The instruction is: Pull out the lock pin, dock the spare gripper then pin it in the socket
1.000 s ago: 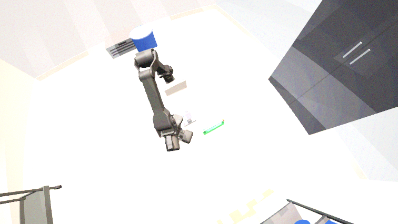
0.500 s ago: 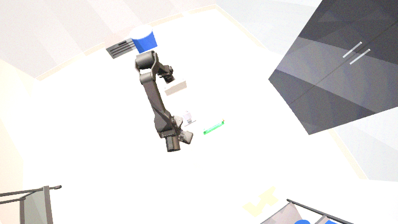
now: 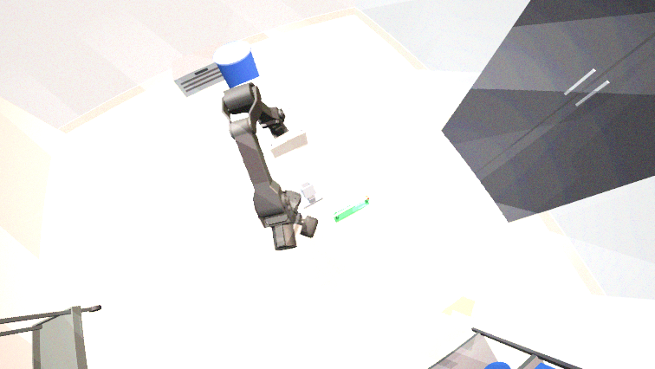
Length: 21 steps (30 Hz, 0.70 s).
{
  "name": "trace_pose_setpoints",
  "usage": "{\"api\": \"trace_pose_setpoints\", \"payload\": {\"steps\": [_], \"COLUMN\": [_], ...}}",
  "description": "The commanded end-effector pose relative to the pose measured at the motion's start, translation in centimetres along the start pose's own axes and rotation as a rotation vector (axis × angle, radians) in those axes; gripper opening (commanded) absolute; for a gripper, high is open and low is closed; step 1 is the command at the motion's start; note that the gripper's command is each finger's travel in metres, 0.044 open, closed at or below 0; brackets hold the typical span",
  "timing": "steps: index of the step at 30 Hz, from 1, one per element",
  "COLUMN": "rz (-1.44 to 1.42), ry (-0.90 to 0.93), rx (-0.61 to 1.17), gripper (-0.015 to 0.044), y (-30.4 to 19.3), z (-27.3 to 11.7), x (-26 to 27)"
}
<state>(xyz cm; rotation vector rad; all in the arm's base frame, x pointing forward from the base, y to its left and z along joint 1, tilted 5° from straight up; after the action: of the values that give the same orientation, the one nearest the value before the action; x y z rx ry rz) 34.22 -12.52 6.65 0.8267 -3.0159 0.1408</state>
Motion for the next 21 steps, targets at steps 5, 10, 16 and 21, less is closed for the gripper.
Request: {"api": "trace_pose_setpoints", "payload": {"steps": [5,10,16,21], "rz": [-0.002,-0.006,-0.012,-0.016], "ry": [0.006,0.020,0.036,0.049], "rx": [-0.008,-0.025,-0.043,-0.059], "gripper": [0.0440,0.0440,0.0440,0.0440], "y": [0.1,0.4,0.7,1.0], "z": [-1.3,-2.0,-2.8,-3.5], "x": [0.1,0.2,0.4,0.6]}}
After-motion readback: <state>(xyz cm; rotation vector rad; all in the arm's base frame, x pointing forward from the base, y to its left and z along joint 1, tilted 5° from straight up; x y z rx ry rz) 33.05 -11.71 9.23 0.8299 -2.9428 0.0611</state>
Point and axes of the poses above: the point midway between the two fingers, 35 mm back from their tips, its own z axis out along the fingers, its own x axis across the jaws, y = z × x, the point moved 8 cm from there along -z, back along the fingers, and after that the axes turned 9 degrees about z, right-handed, at the moved point
